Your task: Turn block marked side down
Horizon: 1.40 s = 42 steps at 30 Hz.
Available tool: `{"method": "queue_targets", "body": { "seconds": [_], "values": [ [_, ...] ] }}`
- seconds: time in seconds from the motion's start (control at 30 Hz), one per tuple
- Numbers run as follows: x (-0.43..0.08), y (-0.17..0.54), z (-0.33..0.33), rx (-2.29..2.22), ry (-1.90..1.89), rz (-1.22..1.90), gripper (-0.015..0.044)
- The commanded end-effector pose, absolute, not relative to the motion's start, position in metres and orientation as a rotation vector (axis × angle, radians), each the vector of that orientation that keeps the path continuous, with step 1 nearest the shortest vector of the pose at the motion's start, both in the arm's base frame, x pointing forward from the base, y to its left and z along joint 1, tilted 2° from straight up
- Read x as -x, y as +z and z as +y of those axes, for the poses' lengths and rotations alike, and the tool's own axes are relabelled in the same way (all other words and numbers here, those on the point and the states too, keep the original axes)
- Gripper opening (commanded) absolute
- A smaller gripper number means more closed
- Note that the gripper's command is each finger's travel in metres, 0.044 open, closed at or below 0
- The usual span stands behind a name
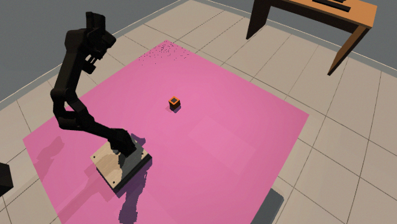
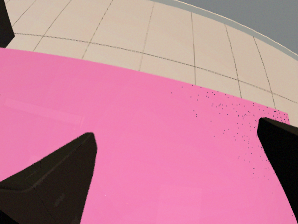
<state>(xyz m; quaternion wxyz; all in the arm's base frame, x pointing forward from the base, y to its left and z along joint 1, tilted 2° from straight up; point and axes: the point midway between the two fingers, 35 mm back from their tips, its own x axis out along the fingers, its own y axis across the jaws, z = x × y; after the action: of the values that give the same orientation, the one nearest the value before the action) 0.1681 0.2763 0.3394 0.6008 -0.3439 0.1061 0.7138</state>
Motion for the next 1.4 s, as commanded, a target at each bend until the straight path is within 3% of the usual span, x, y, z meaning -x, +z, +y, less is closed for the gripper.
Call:
{"method": "queue_targets", "body": {
  "seconds": [0.0,0.33,0.63,0.77,1.37],
  "values": [
    [-0.202,0.309,0.272,0.742,1.538,0.457,0.0440],
    [-0.311,0.210,0.216,0.460,0.967,1.061,0.0440],
    [-0.375,0.103,0.117,0.157,0.258,1.488,0.0440],
    [-0.370,0.075,0.085,0.083,0.052,1.563,0.0440],
    [-0.373,0.040,0.085,0.083,0.052,1.563,0.0440]
  ]
}}
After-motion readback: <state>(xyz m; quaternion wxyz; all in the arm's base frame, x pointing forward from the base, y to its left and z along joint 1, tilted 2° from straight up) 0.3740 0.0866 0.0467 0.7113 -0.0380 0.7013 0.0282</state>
